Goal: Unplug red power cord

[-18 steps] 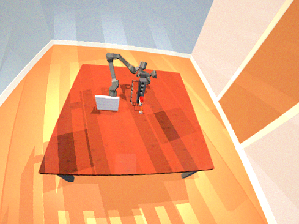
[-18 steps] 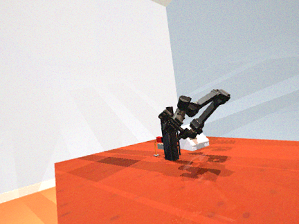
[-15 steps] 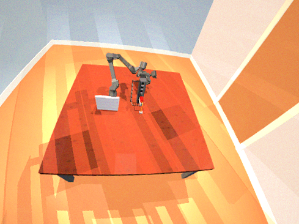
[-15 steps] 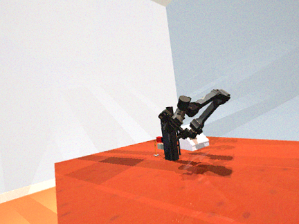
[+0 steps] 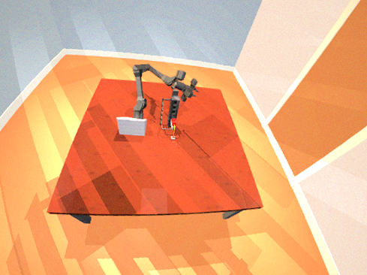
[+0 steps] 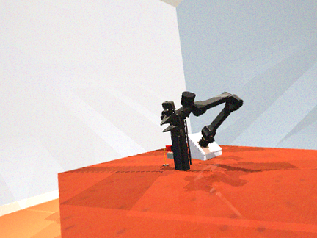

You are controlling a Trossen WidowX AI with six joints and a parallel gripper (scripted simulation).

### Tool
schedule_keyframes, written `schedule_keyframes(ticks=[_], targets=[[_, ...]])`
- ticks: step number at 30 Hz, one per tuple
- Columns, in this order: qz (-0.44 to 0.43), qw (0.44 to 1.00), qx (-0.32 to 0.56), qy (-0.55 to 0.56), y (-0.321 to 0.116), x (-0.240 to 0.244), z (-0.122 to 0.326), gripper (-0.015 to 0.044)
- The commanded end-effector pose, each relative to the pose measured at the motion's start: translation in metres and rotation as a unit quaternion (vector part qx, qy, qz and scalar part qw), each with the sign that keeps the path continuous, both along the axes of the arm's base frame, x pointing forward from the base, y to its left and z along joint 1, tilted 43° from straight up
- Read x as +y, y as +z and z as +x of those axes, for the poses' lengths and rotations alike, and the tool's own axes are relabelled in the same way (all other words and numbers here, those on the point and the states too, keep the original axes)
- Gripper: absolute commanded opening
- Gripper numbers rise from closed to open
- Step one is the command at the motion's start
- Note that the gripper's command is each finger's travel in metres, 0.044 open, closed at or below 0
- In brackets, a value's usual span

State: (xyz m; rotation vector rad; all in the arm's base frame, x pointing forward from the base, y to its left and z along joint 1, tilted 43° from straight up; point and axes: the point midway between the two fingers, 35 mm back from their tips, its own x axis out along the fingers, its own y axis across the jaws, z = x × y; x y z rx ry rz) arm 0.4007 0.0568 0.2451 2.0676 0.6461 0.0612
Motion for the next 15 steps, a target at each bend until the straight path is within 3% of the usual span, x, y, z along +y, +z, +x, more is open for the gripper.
schedule_keyframes(ticks=[1, 8, 15], targets=[[-0.084, 0.995, -0.033, -0.051, 0.014, -0.042, 0.017, 0.016], [-0.215, 0.976, 0.009, -0.036, -0.031, -0.084, 0.039, 0.016], [-0.269, 0.949, 0.162, 0.034, -0.125, -0.123, 0.021, 0.016]])
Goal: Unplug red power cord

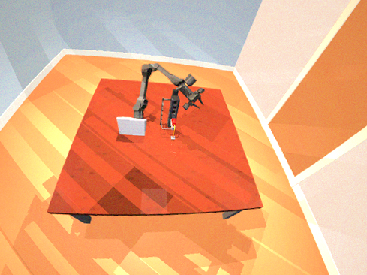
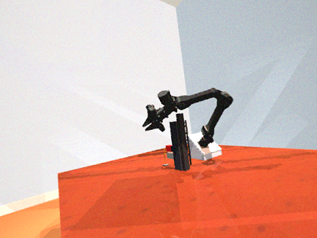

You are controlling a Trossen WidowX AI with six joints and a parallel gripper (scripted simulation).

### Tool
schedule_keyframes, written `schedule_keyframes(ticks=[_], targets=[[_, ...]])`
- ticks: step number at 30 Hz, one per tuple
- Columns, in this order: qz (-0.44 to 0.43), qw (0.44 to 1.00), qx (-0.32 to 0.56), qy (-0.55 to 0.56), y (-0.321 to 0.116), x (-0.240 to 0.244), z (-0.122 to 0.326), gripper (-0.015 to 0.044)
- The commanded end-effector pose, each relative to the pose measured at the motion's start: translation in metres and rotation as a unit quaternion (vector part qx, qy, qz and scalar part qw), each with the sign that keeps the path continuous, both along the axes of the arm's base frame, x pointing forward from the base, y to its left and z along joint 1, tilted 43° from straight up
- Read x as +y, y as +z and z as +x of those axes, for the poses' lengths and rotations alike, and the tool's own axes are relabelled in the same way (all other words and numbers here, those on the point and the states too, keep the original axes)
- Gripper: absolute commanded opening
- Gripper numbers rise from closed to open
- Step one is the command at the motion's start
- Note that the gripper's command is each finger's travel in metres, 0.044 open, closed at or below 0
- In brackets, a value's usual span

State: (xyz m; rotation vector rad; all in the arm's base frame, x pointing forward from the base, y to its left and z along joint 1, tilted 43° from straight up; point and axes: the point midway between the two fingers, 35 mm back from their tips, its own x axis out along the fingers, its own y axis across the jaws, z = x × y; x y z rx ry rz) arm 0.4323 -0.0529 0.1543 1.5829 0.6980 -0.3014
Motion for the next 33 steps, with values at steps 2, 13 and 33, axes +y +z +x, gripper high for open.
schedule_keyframes(ticks=[2, 13, 33], targets=[[-0.009, 0.991, 0.124, 0.042, -0.061, -0.018, -0.024, 0.016], [0.143, 0.88, 0.405, 0.204, -0.148, -0.018, -0.137, 0.016], [0.161, 0.869, 0.417, 0.215, -0.141, -0.009, -0.146, 0.016]])
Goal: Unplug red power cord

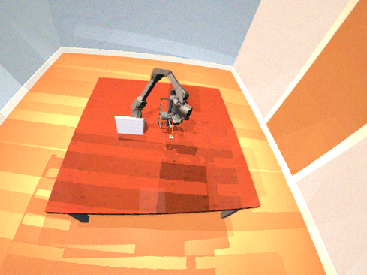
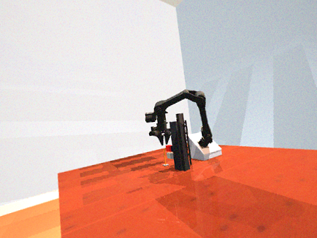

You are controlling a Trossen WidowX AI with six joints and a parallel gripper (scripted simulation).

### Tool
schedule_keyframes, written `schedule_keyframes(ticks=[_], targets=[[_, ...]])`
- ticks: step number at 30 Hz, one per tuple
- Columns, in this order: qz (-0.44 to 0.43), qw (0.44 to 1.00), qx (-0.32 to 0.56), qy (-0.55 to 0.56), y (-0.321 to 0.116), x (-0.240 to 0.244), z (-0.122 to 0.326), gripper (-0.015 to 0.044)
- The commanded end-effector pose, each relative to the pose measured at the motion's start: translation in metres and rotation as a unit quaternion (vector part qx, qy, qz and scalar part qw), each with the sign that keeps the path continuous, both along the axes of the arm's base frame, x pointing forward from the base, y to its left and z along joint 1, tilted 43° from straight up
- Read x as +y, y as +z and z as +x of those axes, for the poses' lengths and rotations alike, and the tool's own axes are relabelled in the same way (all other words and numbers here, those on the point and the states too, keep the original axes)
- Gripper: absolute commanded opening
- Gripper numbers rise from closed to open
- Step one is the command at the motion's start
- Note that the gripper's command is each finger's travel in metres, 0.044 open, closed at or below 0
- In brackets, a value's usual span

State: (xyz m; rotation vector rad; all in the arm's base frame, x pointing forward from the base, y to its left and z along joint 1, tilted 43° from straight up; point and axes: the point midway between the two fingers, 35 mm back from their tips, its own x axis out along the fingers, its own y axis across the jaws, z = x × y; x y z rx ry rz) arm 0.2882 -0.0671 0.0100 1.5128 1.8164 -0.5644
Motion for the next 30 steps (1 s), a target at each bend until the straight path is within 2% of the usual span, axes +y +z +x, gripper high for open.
schedule_keyframes(ticks=[1, 19, 30], targets=[[0.003, 1.0, 0.003, 0.0, 0.004, 0.006, -0.002, 0.016], [0.004, 1.0, 0.003, 0.0, 0.022, 0.026, -0.009, 0.016], [0.004, 1.0, 0.003, 0.0, 0.018, 0.03, -0.009, 0.016]])
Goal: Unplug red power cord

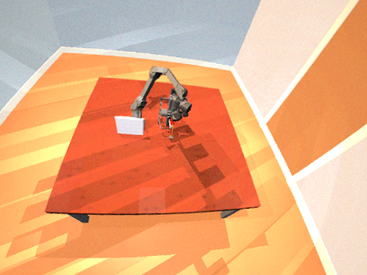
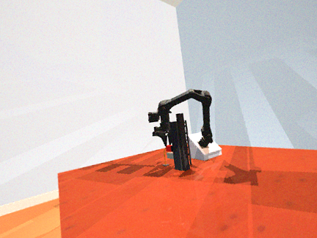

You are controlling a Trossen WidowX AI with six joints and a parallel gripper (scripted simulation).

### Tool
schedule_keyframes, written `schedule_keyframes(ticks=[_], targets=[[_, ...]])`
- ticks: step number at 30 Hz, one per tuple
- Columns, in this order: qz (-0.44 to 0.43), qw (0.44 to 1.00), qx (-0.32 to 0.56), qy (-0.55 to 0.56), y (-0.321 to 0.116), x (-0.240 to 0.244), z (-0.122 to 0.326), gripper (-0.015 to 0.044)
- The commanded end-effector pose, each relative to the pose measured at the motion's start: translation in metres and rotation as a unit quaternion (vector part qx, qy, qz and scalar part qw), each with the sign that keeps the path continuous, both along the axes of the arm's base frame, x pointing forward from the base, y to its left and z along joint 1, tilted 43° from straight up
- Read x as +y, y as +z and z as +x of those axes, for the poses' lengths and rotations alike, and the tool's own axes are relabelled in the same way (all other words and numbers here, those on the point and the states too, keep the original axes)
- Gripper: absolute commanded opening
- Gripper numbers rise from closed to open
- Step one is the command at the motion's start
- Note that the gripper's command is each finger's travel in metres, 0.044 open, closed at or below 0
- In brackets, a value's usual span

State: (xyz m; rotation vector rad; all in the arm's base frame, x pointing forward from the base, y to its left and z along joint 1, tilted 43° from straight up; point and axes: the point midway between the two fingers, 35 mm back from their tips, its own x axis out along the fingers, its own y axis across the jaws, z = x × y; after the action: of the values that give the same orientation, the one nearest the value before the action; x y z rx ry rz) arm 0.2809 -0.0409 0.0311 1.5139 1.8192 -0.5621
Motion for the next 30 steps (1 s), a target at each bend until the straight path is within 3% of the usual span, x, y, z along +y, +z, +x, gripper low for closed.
schedule_keyframes(ticks=[1, 9, 13, 21, 30], targets=[[0.003, 1.0, 0.003, -0.001, -0.0042, 0.0052, -0.0019, 0.016], [0.003, 1.0, 0.003, -0.001, -0.0072, 0.008, -0.0023, 0.016], [0.001, 1.0, 0.001, 0.001, -0.0059, 0.0061, -0.0011, 0.0055], [0.001, 1.0, 0.001, 0.001, -0.0059, 0.0061, -0.0011, 0.0002], [0.0, 1.0, 0.001, 0.0, -0.0119, -0.0012, 0.0024, 0.0]])
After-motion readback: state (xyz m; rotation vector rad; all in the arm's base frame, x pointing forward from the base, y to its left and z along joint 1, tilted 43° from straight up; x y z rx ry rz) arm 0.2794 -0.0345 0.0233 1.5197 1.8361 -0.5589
